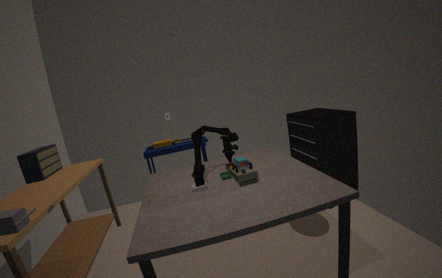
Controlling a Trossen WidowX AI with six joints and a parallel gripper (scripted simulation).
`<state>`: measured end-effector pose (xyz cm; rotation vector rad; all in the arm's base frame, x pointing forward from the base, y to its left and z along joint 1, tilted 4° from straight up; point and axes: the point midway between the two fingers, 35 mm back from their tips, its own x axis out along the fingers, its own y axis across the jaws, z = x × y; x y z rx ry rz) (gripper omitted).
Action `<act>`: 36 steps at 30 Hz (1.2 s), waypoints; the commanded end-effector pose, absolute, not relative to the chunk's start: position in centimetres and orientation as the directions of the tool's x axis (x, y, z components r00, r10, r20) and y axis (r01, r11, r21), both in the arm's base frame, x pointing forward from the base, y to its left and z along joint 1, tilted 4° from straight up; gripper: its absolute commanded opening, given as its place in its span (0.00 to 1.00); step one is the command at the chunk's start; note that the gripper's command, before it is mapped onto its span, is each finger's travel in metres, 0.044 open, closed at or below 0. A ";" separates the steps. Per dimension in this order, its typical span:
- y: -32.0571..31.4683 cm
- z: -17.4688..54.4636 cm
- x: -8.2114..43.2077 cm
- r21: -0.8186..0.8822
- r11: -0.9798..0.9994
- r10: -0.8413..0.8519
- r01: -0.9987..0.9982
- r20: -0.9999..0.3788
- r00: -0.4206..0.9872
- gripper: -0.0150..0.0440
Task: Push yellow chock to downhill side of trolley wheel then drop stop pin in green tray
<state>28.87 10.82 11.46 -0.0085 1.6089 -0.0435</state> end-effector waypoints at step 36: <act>4.0 17.3 32.4 -0.075 0.838 -0.053 -0.541 -0.997 0.055 0.58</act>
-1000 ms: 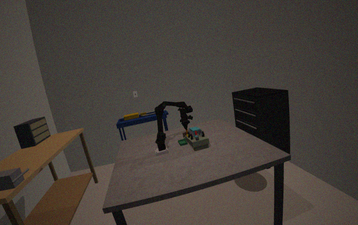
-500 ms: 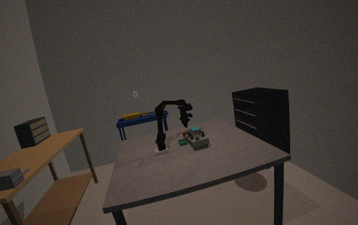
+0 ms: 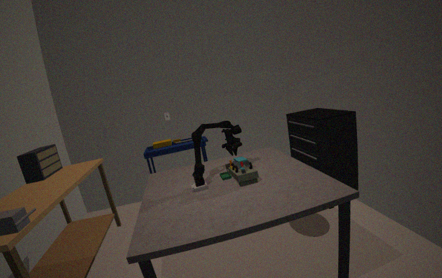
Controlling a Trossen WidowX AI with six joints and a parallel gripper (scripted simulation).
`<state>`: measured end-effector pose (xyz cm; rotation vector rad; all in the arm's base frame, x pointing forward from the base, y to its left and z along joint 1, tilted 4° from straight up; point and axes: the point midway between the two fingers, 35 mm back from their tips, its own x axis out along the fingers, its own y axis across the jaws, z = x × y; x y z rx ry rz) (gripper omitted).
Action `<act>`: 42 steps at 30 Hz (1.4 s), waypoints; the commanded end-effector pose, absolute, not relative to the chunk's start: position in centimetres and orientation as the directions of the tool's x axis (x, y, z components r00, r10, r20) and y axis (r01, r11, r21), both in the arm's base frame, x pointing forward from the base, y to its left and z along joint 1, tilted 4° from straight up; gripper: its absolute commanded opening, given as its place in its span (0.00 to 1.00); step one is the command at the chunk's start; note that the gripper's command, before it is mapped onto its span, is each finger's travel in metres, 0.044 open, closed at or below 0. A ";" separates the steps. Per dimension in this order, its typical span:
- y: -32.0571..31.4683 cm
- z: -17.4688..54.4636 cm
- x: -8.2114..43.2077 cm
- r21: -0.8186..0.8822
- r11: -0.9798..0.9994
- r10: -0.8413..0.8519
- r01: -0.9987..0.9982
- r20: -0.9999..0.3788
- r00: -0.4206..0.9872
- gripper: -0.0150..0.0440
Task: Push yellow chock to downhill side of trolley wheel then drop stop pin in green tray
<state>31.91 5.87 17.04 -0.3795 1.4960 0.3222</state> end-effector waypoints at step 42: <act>-10.7 18.1 32.1 0.021 0.026 -0.237 -0.999 -0.971 -0.026 0.58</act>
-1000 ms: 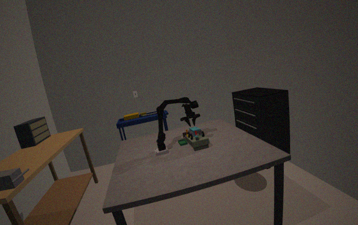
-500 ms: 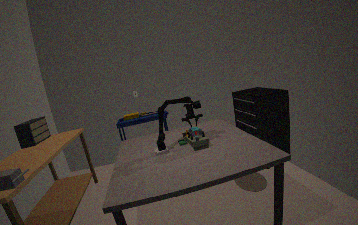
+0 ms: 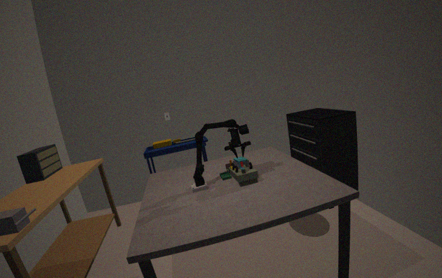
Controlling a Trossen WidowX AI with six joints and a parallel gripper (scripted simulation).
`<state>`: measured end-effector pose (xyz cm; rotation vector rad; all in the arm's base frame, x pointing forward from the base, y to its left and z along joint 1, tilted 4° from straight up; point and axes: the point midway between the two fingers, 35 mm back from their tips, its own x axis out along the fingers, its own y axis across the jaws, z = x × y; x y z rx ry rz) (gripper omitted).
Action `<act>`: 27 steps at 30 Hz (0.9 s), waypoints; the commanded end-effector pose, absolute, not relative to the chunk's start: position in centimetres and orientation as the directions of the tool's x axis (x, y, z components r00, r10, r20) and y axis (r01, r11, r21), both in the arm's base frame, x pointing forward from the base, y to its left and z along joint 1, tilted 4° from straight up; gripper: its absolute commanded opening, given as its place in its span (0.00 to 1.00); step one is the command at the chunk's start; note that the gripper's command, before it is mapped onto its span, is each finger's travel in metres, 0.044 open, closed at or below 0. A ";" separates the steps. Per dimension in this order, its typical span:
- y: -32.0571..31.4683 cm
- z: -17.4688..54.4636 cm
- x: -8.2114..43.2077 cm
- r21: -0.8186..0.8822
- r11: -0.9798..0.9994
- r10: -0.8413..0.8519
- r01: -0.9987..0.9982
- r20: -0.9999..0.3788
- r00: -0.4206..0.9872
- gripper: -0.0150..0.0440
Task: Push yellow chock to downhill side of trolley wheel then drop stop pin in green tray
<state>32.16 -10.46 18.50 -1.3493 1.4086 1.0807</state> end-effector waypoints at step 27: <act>-11.4 15.2 32.1 0.021 0.026 -0.238 -0.999 -0.971 -0.026 0.58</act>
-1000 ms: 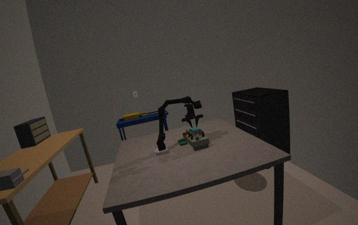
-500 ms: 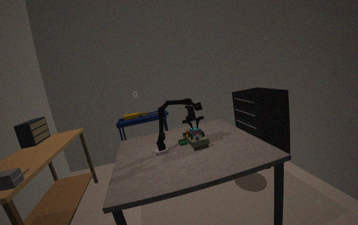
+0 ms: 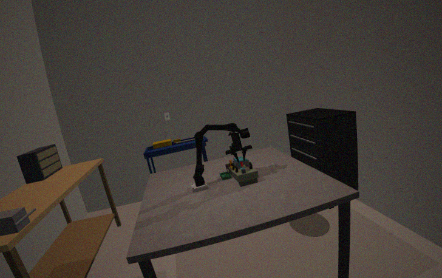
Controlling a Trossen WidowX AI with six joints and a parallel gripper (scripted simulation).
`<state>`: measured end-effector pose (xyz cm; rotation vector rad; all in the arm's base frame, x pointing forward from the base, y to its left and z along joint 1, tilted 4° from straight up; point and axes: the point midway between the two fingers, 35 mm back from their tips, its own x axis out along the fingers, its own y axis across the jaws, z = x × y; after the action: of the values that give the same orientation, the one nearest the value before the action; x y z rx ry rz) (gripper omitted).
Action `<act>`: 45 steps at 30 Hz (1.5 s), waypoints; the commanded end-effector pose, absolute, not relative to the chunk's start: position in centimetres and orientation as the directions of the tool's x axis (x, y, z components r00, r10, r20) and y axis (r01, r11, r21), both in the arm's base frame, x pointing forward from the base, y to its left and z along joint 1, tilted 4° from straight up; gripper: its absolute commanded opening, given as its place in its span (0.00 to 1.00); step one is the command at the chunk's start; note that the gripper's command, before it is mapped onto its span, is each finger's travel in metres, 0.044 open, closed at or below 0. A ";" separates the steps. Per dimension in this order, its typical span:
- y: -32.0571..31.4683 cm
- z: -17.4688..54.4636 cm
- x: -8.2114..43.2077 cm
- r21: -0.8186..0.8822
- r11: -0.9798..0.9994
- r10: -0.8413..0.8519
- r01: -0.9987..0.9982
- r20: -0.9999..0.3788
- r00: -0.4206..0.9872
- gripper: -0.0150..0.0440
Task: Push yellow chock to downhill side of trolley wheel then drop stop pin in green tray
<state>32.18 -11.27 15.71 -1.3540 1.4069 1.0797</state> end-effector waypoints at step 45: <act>-12.1 12.2 32.1 0.015 0.028 -0.236 -1.000 -0.971 -0.022 0.25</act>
<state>31.98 -12.14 12.12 -1.3525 1.4113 1.0837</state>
